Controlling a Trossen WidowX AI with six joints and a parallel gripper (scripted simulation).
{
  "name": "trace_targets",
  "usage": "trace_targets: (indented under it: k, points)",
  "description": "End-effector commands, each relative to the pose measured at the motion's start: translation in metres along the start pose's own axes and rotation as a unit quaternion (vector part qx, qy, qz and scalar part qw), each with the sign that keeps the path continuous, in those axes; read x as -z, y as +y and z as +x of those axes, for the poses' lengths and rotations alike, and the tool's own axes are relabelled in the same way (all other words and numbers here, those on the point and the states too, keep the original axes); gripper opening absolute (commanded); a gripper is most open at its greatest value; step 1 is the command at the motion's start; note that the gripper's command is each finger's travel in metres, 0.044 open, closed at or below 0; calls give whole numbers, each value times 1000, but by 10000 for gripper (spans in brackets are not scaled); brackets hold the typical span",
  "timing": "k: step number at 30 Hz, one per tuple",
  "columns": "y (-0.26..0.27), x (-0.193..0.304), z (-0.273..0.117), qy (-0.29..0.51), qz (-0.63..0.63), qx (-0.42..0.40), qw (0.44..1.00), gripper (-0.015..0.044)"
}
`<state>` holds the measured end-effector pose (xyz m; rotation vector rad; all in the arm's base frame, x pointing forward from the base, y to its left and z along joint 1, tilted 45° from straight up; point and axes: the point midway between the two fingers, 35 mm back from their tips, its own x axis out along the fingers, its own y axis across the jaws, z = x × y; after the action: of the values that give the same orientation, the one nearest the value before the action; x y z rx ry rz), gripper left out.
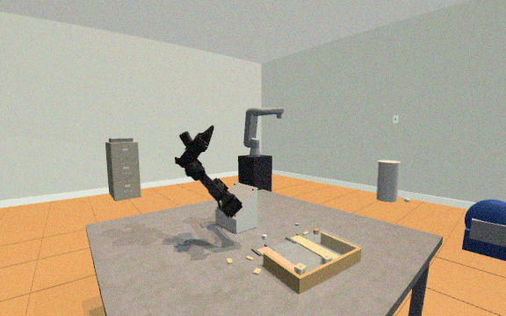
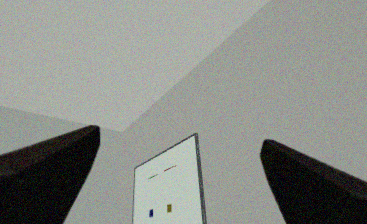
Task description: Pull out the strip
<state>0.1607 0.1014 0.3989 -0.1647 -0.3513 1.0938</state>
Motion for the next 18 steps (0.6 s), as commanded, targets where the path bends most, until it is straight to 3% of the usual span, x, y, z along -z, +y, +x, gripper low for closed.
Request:
trace_targets:
  k: [1,10,18]
  points:
    - [0,-2,-1,-2,-3,4,1000,400]
    - [37,-58,-18,-35,-104,133,985,400]
    - [82,-66,2,-15,-184,206,961,400]
